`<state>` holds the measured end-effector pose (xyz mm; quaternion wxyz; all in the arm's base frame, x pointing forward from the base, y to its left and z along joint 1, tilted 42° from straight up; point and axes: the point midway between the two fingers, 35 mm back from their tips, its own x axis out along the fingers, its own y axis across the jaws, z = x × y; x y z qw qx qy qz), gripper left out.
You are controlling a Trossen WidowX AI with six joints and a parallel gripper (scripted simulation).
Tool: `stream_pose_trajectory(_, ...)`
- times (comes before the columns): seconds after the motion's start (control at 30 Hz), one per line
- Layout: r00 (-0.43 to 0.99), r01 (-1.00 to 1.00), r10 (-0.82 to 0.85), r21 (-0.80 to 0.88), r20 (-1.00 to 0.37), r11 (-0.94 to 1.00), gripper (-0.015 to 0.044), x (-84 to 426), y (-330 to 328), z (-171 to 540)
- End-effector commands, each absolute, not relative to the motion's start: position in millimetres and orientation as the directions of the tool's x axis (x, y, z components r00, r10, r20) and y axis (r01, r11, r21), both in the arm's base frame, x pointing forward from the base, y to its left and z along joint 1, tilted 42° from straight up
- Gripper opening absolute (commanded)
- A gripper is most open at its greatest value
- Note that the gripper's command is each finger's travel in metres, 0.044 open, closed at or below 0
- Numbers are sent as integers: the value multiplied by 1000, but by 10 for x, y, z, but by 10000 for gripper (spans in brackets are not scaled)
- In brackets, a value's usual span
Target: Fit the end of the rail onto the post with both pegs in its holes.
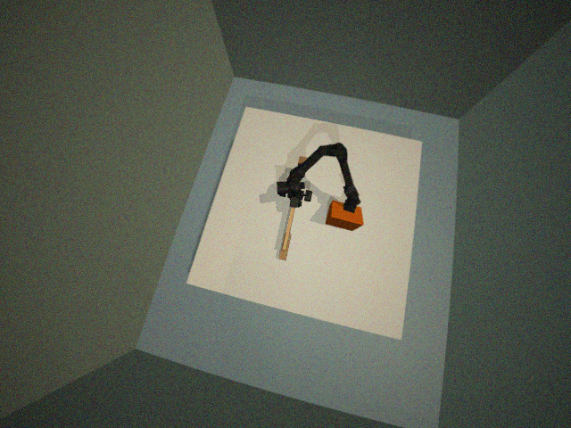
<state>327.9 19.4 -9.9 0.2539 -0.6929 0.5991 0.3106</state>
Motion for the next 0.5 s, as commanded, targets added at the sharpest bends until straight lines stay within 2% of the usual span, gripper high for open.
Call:
stream_pose_trajectory(0.0, 97, -987, -660, 12, -745, -158, 0, 3290, 251, -57)
stream_pose_trajectory(0.47, 97, -987, -660, 12, -745, -158, 0, 3287, 257, -50)
